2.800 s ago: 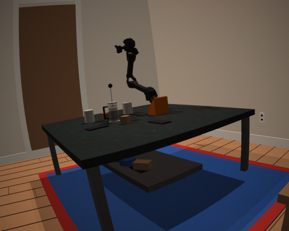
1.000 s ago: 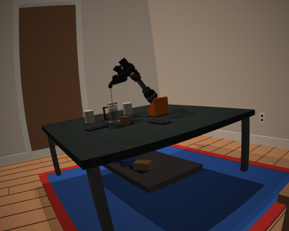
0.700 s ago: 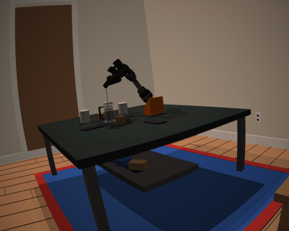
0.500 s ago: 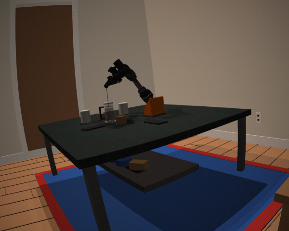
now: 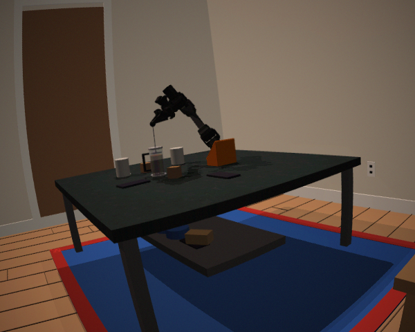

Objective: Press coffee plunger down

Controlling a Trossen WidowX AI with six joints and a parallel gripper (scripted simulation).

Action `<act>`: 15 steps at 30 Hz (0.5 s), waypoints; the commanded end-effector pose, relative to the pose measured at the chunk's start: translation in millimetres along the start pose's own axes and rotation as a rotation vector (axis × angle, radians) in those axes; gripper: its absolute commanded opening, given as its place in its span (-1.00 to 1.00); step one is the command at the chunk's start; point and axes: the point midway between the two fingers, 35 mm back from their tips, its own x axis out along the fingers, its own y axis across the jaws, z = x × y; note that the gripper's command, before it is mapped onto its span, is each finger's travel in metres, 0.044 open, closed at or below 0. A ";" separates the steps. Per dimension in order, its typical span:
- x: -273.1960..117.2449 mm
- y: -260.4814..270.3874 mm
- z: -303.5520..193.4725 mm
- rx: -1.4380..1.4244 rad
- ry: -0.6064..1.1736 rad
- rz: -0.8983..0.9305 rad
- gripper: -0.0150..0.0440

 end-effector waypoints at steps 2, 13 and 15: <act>1.9 0.8 -2.2 -0.003 0.001 0.000 -0.06; 13.0 3.4 -15.9 -0.002 0.005 0.003 -0.06; 15.0 3.7 -18.5 -0.001 0.006 0.003 -0.06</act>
